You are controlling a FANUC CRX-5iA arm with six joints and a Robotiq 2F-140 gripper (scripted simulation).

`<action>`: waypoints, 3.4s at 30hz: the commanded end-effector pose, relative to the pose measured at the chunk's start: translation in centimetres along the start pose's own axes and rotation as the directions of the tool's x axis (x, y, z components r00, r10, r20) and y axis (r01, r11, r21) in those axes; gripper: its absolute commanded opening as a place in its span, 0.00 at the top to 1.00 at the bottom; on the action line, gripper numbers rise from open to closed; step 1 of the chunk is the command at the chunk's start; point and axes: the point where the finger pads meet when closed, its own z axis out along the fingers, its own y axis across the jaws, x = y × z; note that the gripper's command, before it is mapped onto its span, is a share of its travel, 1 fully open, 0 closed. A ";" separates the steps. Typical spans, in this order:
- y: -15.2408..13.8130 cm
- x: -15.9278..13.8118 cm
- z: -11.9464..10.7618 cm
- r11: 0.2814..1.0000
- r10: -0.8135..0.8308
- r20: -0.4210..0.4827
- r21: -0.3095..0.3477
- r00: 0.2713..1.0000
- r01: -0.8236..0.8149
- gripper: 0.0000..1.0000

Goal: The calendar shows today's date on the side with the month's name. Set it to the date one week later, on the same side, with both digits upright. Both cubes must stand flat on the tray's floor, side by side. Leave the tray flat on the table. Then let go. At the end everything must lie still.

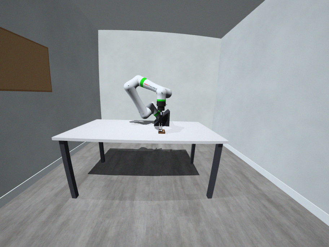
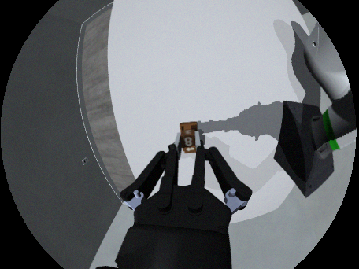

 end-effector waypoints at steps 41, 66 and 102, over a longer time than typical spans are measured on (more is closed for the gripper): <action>0.0 0.0 2.1 1.000 0.000 0.000 0.000 1.000 0.000 0.84; 0.0 0.0 2.2 1.000 0.000 0.000 0.000 1.000 0.000 0.84; 0.0 0.0 3.1 1.000 0.000 0.000 0.000 1.000 0.000 0.84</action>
